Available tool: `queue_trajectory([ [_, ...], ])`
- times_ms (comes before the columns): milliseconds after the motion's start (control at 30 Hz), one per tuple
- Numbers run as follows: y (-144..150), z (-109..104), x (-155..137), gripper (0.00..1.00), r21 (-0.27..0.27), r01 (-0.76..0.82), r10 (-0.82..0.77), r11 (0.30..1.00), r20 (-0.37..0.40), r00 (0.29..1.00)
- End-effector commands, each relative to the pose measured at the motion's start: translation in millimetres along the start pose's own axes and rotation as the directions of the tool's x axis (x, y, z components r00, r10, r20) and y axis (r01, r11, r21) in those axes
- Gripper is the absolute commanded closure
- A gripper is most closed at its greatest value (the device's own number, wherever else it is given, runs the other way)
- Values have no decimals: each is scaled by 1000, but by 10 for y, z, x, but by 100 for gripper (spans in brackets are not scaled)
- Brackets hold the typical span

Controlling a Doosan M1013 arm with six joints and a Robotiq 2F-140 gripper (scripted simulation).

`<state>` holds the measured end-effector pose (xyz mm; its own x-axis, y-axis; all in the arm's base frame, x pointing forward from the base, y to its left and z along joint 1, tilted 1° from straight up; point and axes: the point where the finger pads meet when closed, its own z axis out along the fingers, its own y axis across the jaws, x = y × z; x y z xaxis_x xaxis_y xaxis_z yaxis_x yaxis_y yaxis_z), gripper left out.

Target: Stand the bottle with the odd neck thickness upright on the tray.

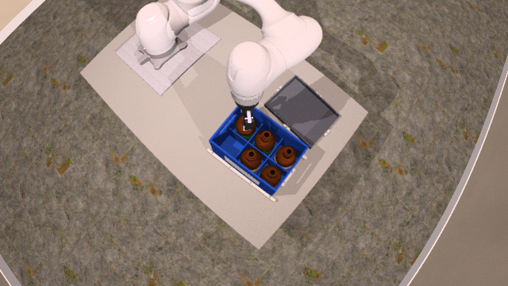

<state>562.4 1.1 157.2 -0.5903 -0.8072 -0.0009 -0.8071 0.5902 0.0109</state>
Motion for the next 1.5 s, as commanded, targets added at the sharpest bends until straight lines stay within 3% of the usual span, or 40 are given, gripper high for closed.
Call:
queue_trajectory([
  [0, 0, -1, 0, 62, 0, 0, 0, 1000, 0, 1000],
  [1033, 0, -1, 0, 62, 0, 0, 0, 1000, 0, 1000],
  [1067, 0, -1, 0, 100, 0, 0, 0, 1000, 0, 1000],
  [1467, 0, -1, 0, 100, 0, 0, 0, 1000, 0, 1000],
])
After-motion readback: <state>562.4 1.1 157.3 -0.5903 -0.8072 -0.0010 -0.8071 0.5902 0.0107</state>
